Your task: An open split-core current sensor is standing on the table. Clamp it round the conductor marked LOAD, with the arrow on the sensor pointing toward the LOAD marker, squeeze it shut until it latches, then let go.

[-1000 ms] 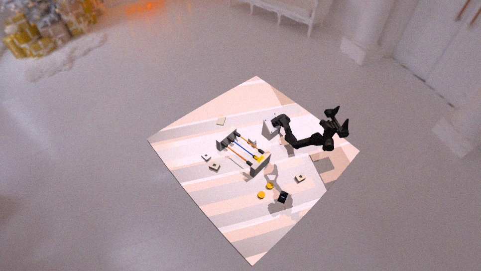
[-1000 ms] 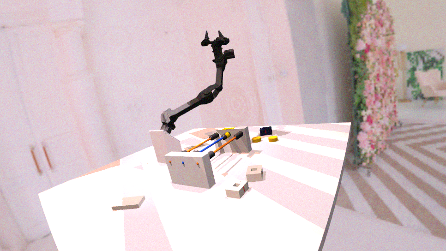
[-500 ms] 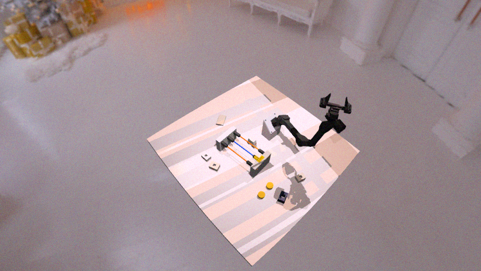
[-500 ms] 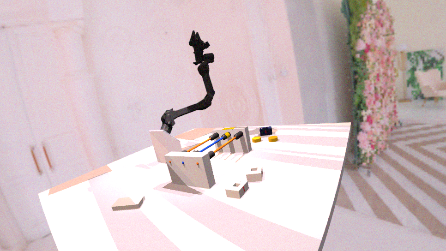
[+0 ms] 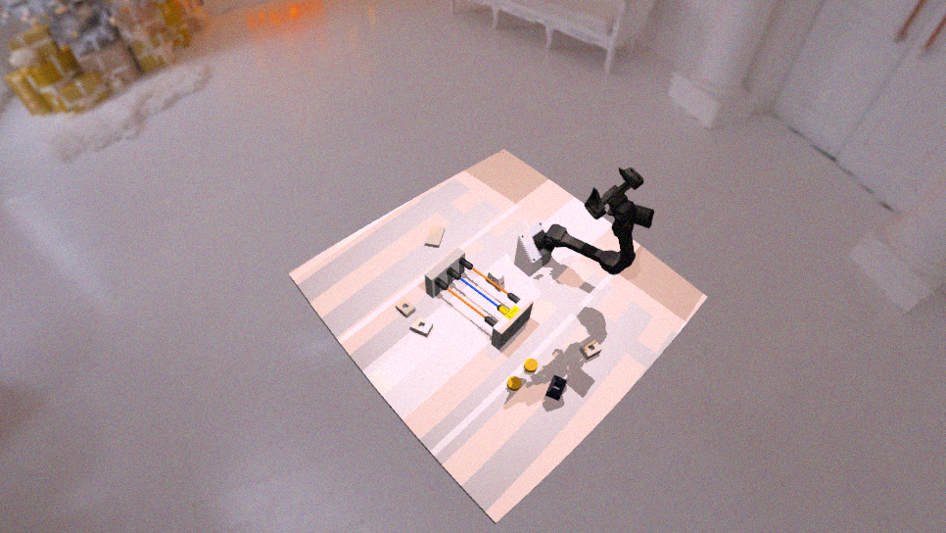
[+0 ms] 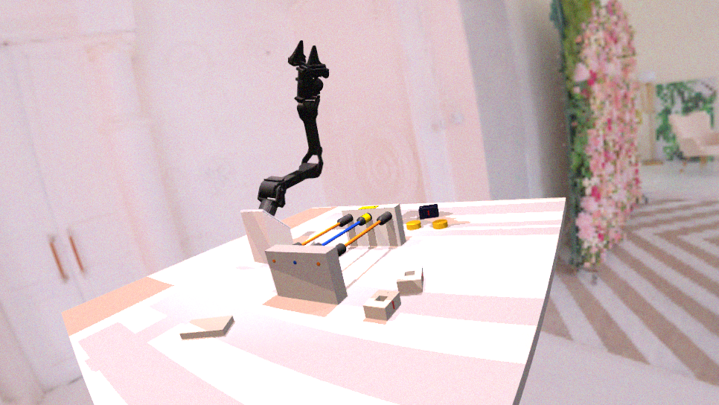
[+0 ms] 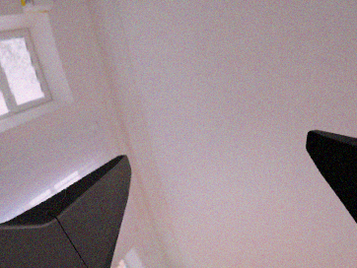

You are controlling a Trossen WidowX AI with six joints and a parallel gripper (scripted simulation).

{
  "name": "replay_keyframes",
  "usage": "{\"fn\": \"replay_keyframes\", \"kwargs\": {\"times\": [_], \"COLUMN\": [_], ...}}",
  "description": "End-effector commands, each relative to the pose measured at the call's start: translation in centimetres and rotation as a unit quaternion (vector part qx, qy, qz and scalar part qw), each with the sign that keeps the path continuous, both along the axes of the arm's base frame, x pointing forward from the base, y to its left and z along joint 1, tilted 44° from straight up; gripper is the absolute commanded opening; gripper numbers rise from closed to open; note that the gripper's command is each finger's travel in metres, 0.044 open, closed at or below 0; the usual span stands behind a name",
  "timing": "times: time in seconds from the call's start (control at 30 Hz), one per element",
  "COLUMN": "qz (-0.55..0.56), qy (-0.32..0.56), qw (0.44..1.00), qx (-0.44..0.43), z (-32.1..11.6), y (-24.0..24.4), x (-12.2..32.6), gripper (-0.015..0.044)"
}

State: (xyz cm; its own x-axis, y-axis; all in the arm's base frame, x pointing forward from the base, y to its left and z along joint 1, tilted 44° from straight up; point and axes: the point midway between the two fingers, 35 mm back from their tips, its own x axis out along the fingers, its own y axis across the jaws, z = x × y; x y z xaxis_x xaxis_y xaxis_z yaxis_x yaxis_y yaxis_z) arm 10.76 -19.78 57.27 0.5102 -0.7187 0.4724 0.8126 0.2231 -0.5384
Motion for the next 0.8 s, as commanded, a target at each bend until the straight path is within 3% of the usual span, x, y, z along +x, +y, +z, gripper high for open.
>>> {"fn": "replay_keyframes", "kwargs": {"times": [0.0,0.2,0.43,0.67,0.77], "qz": [0.107,0.246,0.385,0.489,0.501], "qy": [-0.023,-0.033,-0.014,0.034,0.042], "qw": [0.992,0.955,0.883,0.793,0.781], "qx": [0.070,0.163,0.270,0.361,0.371], "z": [-4.0,-9.7,-16.9,-24.0,-25.0], "y": [-0.1,2.8,9.7,18.6,19.8], "x": [4.9,11.7,18.0,20.7,20.8], "gripper": [0.0440,0.0440,0.0440,0.0440,0.0440]}}
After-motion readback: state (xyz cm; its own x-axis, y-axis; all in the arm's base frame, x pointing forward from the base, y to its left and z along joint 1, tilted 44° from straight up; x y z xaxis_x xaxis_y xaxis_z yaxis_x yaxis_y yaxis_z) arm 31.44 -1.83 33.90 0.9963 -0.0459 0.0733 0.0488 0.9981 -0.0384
